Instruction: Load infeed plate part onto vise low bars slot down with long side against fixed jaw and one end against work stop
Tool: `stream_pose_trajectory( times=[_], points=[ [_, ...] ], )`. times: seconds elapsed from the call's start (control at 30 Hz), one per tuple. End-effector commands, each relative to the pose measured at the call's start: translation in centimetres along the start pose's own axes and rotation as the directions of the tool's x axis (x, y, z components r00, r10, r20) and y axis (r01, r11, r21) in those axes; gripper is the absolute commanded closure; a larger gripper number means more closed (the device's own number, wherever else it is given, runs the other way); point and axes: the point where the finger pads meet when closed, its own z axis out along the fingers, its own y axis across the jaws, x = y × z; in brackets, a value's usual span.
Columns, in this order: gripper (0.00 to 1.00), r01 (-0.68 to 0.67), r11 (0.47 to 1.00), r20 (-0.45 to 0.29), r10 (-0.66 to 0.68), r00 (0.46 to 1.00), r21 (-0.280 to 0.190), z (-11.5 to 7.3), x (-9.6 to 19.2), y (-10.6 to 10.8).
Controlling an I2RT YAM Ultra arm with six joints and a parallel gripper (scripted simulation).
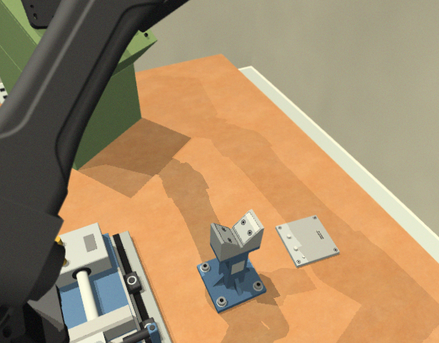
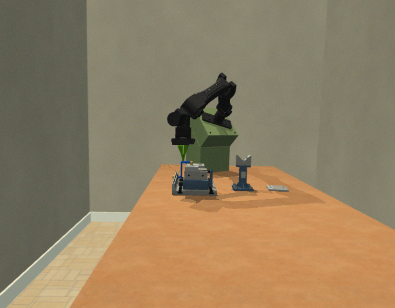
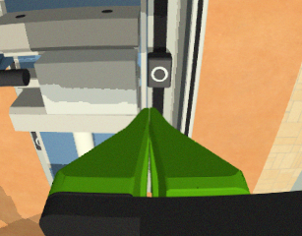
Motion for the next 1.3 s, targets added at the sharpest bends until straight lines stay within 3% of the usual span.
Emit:
stream_pose_trajectory(
  times=[0.0,0.13,0.27,0.4,0.5,0.67,1.27],
  points=[
    [1.0,-0.02,0.999,0.019,0.019,1.0,0.025,-0.2,0.0,-1.5],
    [1.0,-0.007,1.0,0.011,0.007,1.0,0.014,1.0,-0.2,-0.7],
    [1.0,-0.008,1.0,0.033,0.007,0.999,0.03,0.4,-0.7,-1.3],
    [1.0,-0.009,1.0,0.026,0.008,1.0,0.026,1.4,-0.5,-1.3],
    [1.0,0.008,1.0,0.042,-0.009,0.999,0.029,0.7,-1.4,-0.8],
    [1.0,-0.004,1.0,0.033,0.003,0.999,0.026,1.6,-0.9,-1.3],
    [1.0,0.001,1.0,0.04,-0.002,0.999,0.028,1.0,-1.3,-1.0]
  ],
)
